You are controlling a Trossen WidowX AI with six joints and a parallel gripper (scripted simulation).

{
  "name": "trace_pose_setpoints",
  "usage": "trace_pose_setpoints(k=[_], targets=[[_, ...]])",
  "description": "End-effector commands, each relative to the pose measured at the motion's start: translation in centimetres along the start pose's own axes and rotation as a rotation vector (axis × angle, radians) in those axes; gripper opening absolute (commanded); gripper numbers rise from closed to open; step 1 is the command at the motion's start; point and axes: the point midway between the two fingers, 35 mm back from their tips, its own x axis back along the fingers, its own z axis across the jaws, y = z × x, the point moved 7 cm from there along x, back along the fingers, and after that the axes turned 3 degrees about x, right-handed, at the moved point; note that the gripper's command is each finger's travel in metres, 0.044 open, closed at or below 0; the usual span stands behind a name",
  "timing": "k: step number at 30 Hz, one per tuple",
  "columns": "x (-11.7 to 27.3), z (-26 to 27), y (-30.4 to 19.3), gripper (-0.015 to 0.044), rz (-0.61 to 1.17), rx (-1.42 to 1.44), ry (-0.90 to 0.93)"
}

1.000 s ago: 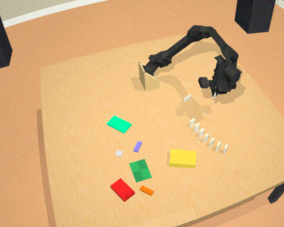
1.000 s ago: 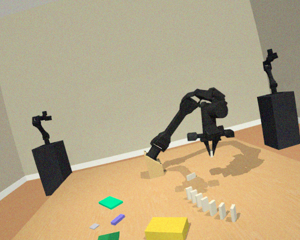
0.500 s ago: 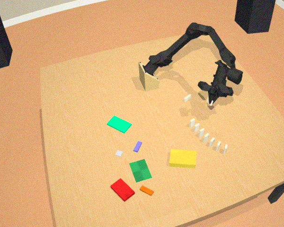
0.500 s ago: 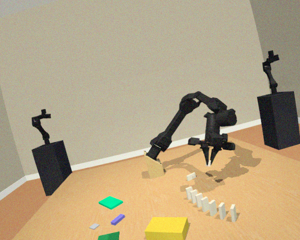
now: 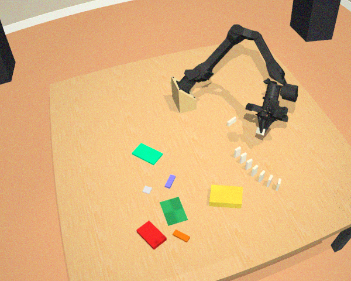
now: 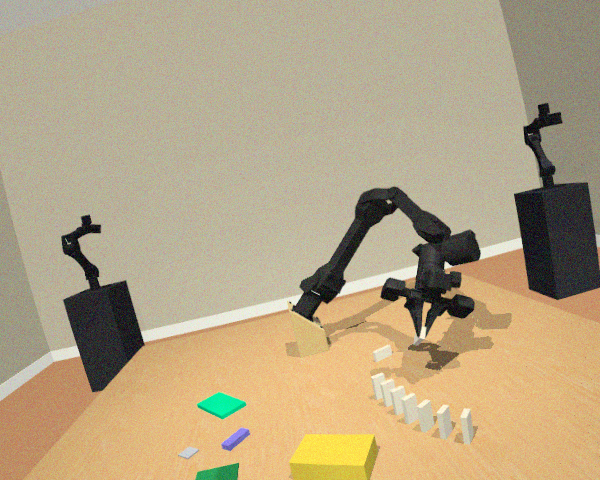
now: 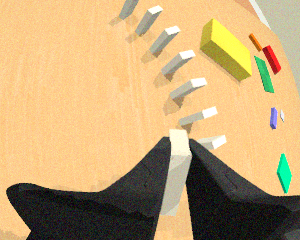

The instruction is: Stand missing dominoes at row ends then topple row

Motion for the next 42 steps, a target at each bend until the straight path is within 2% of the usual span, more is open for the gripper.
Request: trace_pose_setpoints(k=[1, 16, 33, 42], targets=[[0.0, 0.3, -0.6, 0.0028, -0.081, -0.018, -0.018], [1.0, 1.5, -3.1, 0.0028, -0.436, -0.136, -0.02], [3.4, 1.3, -6.9, 0.0028, -0.797, -0.393, 0.07], [4.0, 0.9, -7.7, 0.0028, -0.861, -0.46, 0.097]])
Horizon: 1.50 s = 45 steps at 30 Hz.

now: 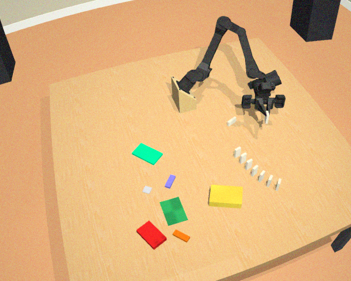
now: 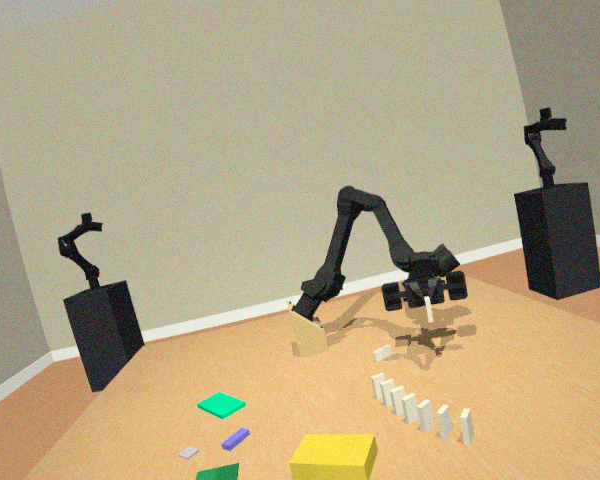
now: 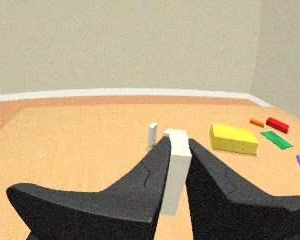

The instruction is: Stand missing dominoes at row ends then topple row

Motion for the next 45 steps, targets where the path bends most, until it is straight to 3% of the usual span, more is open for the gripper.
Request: trace_pose_setpoints(k=[1, 16, 45], targets=[[0.1, -0.2, 0.0, 0.0028, -0.011, -0.013, -0.003], [0.1, -0.2, -0.2, 0.0028, -0.01, -0.013, -0.003], [-0.7, 0.5, -10.7, 0.0028, -0.002, -0.006, -0.003]])
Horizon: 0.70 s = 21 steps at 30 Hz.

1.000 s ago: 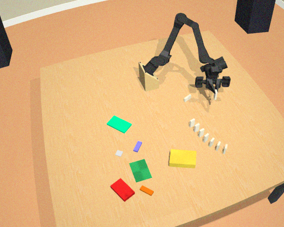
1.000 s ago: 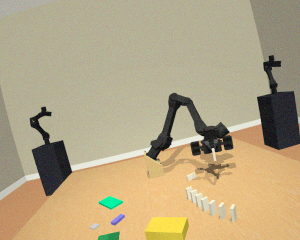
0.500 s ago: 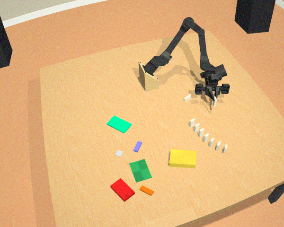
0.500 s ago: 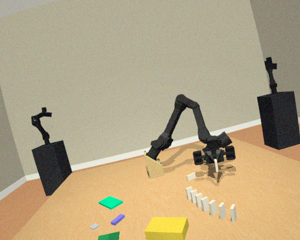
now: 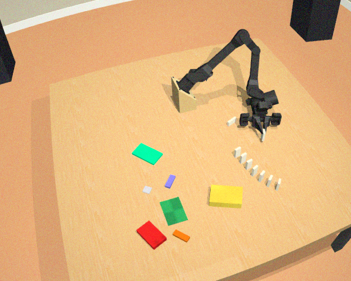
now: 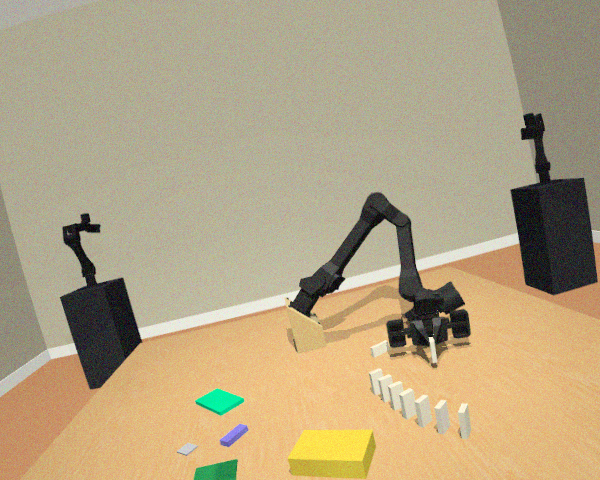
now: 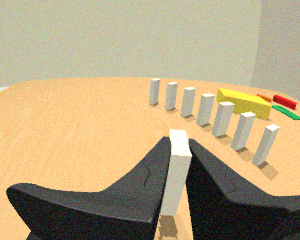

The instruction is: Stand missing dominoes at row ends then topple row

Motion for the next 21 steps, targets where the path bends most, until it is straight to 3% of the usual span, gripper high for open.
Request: trace_pose_setpoints(k=[1, 13, 21], targets=[[-0.01, 0.14, -1.02, 0.0028, -0.01, -0.015, 0.002], [-0.01, 0.12, -1.25, 0.0028, -0.01, -0.015, 0.002], [-0.01, 0.12, -1.25, 0.0238, -0.01, -0.015, 0.002]])
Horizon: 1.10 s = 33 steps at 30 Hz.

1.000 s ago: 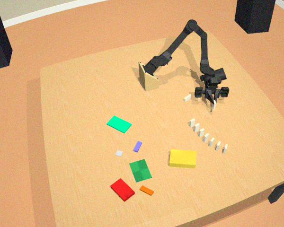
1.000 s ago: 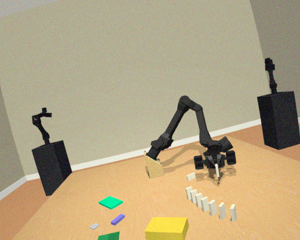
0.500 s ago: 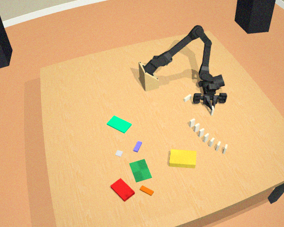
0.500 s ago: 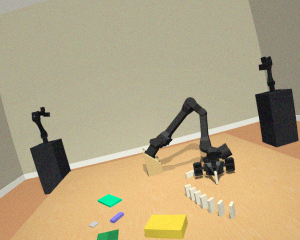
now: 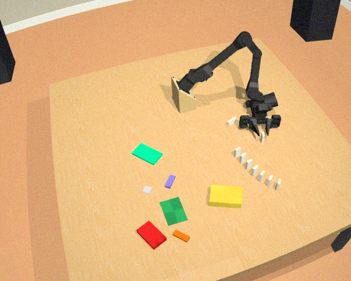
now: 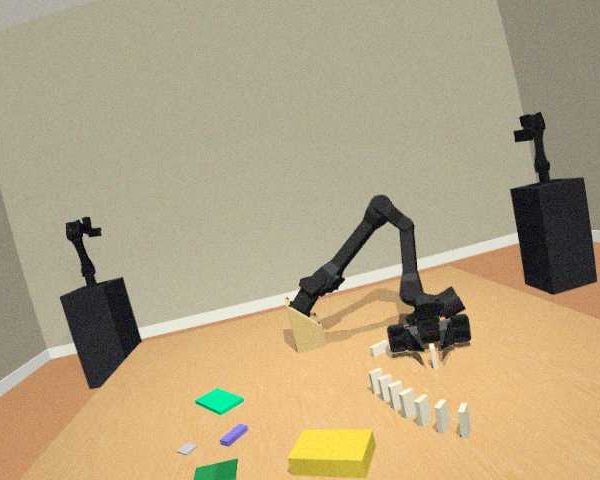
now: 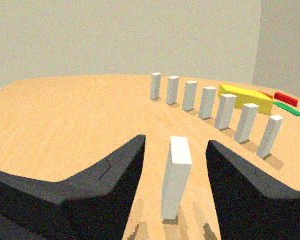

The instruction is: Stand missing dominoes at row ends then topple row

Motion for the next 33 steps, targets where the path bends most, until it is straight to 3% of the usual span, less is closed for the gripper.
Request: trace_pose_setpoints(k=[1, 8, 14, 22, 27, 33], targets=[[0.0, 0.1, 0.0, 0.0265, -0.005, -0.01, 0.0], [0.0, 0.1, 0.2, 0.044, -0.004, -0.009, 0.0], [0.0, -0.3, 4.8, 0.044, -0.001, 0.0, 0.001], [-0.4, -0.1, 5.1, 0.044, 0.016, 0.032, 0.001], [-4.0, 1.6, 6.6, 0.044, 0.189, 0.33, 0.023], [-8.3, 2.3, 9.2, 0.044, 0.528, 0.849, 0.175]])
